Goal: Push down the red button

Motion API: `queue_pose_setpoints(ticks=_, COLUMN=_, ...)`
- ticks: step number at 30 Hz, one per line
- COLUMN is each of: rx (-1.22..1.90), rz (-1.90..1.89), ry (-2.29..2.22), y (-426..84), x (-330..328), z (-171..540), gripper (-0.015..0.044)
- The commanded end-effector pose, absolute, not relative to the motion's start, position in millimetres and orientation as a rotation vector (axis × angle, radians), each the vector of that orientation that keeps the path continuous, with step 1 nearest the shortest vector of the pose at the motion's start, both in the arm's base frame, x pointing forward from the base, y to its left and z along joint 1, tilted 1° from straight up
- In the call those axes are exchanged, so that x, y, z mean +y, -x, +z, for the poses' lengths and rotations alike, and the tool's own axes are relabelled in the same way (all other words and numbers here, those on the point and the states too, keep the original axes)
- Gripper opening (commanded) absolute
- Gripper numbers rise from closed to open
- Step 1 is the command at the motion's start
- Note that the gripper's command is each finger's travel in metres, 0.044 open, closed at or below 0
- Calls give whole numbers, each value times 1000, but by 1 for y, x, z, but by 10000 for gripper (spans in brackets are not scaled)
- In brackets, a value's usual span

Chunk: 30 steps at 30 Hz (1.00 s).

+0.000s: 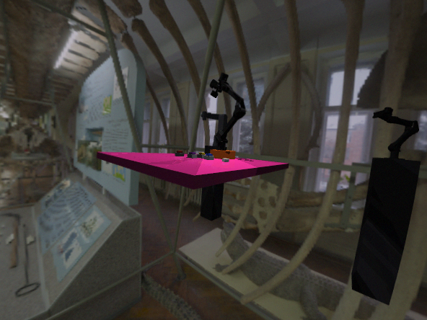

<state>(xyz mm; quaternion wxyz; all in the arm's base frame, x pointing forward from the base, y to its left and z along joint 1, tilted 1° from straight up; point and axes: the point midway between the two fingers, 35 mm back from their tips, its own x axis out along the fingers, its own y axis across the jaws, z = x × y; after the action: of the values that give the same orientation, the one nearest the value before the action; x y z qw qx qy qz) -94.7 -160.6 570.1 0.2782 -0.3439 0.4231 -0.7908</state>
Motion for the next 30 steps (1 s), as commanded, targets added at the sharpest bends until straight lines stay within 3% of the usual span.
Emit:
queue_pose_setpoints(ticks=1, rx=1117, rz=-1877, ry=869, y=66, x=-224, z=535, gripper=400)
queue_pose_setpoints(ticks=8, rx=1086, rz=-1405, ry=730, y=-24, x=-310, z=450, gripper=400)
queue_pose_setpoints(ticks=15, rx=1107, rz=-953, ry=553, y=-134, x=-334, z=349, gripper=400)
queue_pose_setpoints(ticks=22, rx=1204, rz=-524, ry=351, y=-232, x=-294, z=244, gripper=400)
queue_pose_setpoints(ticks=30, rx=1441, rz=-81, ry=107, y=-297, x=-186, z=134, gripper=400)
